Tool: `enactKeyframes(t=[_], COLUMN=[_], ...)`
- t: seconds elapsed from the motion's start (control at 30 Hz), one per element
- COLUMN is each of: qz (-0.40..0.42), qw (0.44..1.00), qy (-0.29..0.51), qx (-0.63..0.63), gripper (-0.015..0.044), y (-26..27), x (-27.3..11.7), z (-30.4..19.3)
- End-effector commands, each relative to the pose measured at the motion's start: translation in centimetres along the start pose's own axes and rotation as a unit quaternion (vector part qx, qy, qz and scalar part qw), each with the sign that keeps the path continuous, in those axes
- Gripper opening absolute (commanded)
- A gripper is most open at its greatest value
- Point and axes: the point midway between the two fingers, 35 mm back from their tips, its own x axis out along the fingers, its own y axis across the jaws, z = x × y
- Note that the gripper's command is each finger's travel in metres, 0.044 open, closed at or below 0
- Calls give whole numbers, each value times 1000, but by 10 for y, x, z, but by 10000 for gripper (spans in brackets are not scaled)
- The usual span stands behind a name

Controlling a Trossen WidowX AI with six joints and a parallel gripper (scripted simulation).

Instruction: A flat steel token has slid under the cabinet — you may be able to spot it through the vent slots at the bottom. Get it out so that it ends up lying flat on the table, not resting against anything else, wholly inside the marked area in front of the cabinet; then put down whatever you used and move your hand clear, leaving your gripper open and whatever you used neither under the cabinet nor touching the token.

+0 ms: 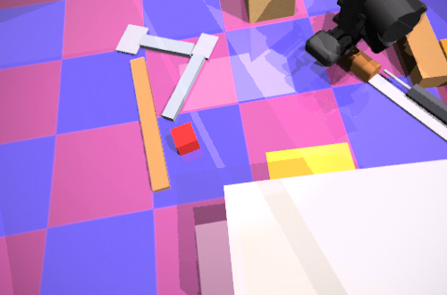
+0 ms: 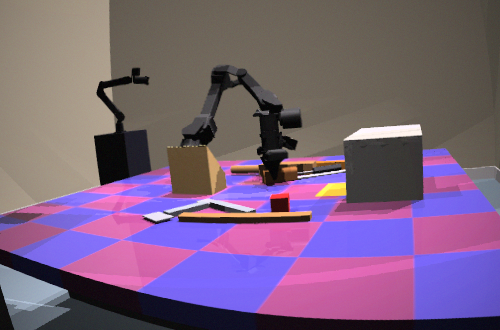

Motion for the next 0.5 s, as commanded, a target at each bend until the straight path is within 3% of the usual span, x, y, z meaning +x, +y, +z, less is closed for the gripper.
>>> enactKeyframes(t=[0.0, 0.47], qz=[1, 2], qw=[1000, 1000], qy=[-2, -2], qx=[-7, -7], gripper=[0, 0], y=[4, 10], x=[-1, -1], z=[2, 3])
